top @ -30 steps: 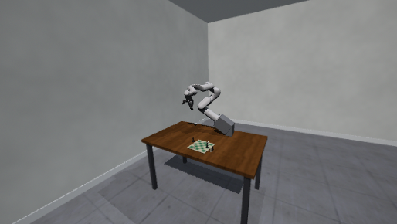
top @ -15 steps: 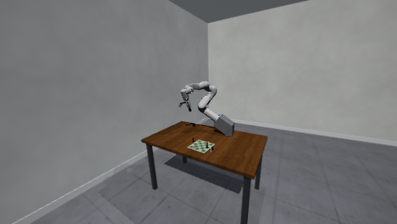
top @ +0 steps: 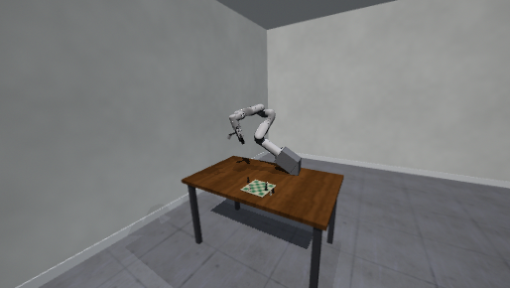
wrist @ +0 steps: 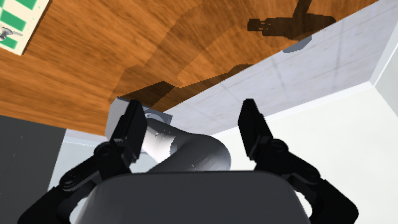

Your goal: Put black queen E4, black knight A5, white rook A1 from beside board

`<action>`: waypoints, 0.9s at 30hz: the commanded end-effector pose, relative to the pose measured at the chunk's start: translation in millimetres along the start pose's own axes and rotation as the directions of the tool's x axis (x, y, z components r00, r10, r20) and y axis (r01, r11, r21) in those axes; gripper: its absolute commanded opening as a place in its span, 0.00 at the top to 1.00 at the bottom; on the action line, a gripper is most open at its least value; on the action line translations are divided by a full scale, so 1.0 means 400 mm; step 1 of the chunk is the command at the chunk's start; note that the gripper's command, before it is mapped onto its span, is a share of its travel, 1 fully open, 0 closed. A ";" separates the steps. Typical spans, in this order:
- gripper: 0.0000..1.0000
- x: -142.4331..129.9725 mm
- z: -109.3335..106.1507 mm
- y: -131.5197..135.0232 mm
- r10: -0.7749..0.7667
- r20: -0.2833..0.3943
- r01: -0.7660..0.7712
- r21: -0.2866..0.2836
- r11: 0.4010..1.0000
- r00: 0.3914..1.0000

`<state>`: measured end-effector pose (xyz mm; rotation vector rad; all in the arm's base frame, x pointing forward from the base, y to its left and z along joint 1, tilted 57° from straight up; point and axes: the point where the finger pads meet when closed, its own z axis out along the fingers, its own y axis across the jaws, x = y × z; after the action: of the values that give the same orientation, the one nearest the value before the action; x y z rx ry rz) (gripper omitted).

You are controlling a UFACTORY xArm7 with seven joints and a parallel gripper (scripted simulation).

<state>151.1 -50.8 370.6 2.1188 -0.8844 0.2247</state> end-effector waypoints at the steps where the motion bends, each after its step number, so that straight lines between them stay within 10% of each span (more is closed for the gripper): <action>1: 0.00 0.009 -0.003 -0.009 -0.021 -0.002 0.021 0.020 1.000 1.000; 15: 0.00 0.030 -0.008 -0.038 -0.082 -0.001 0.082 0.085 0.993 0.997; 17: 0.00 0.072 -0.020 -0.102 -0.204 -0.008 0.201 0.218 0.955 0.979; 27: 0.00 0.072 -0.020 -0.102 -0.204 -0.008 0.201 0.218 0.955 0.979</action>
<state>197.6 -43.4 362.4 2.3896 -0.6803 0.2053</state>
